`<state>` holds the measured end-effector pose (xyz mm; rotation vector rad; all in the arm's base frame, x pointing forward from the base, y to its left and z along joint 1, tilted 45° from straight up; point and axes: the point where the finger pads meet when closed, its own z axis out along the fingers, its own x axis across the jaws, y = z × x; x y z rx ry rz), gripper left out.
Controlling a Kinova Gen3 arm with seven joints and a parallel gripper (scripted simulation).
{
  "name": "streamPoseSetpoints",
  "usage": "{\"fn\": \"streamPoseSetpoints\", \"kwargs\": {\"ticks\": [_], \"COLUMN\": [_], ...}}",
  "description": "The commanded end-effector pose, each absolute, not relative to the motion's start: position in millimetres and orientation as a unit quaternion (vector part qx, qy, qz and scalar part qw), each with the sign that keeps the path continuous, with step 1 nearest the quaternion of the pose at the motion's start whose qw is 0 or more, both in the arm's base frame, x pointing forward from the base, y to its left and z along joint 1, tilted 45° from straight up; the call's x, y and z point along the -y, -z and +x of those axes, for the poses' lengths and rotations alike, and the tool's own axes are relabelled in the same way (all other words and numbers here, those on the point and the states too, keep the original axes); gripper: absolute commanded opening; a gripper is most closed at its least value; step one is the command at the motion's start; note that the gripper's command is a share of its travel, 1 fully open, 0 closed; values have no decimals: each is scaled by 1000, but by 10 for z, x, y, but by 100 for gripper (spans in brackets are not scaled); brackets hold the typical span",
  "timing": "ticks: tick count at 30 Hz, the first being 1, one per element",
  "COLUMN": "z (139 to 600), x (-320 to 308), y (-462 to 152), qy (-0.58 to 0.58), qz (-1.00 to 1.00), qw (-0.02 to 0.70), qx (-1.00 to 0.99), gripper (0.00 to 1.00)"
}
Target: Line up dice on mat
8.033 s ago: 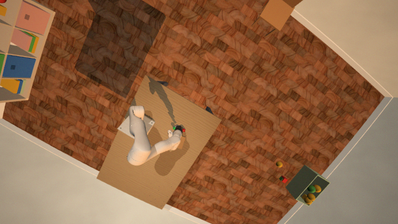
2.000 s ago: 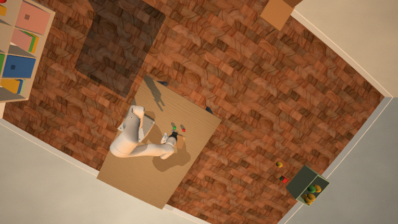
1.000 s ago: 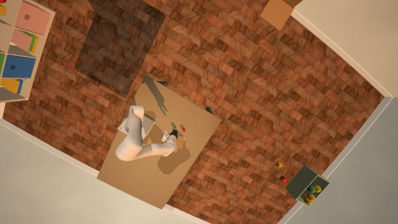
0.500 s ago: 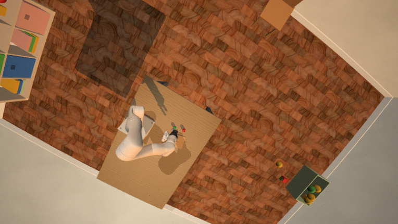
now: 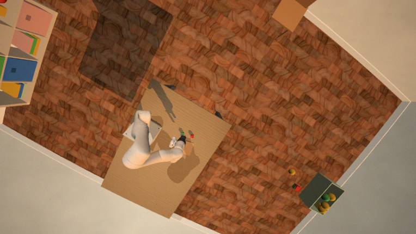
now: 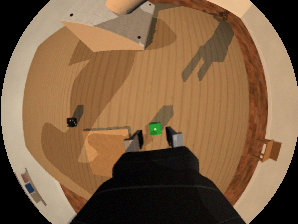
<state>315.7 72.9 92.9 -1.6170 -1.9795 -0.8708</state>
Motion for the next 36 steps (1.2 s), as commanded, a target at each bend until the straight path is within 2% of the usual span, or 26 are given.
{"fn": "streamPoseSetpoints", "kwargs": {"ticks": [1, 36], "z": [3149, 3169], "x": [-766, -1042], "y": [-908, -633], "qy": [315, 315], "qz": [-583, -583], "qw": [221, 221], "qx": [716, 716], "gripper": [79, 79]}}
